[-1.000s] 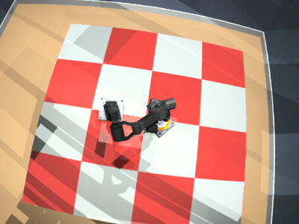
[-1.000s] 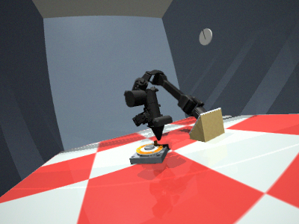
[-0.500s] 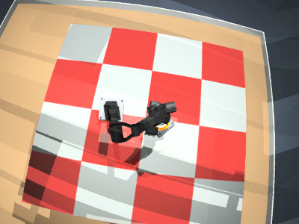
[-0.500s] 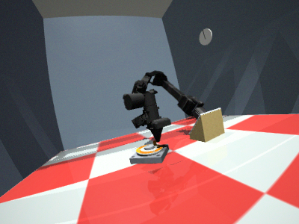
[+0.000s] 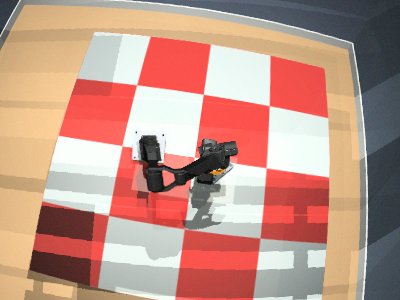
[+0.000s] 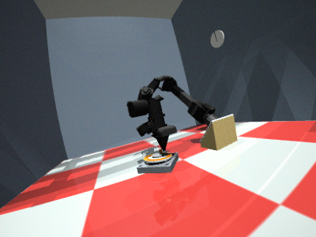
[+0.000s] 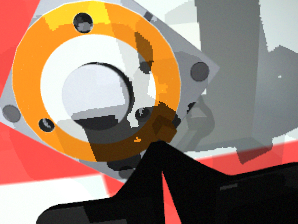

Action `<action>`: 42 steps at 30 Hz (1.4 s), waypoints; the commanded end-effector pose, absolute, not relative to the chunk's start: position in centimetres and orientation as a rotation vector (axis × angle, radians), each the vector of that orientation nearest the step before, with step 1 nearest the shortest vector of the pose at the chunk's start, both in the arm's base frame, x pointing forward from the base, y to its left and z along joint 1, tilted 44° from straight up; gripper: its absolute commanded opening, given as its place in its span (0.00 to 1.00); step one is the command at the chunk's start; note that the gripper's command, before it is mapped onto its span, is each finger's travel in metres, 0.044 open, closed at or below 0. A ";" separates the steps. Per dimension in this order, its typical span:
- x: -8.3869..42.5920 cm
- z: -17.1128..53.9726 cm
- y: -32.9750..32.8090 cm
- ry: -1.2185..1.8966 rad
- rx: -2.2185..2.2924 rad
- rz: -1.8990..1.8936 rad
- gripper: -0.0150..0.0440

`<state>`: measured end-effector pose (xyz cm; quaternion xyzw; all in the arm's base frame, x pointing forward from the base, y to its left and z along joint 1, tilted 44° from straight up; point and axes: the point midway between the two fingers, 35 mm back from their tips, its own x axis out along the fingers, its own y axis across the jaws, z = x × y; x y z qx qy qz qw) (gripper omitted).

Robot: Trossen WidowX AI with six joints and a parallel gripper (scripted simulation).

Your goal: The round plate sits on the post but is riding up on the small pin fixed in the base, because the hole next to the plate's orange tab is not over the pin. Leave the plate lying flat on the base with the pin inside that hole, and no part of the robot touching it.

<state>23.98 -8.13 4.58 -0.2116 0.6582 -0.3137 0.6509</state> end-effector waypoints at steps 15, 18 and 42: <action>25.7 5.8 -9.3 1.483 -0.485 -0.722 0.25; 26.0 6.0 -9.4 1.483 -0.485 -0.722 0.25; 28.6 6.5 -9.8 1.481 -0.485 -0.722 0.25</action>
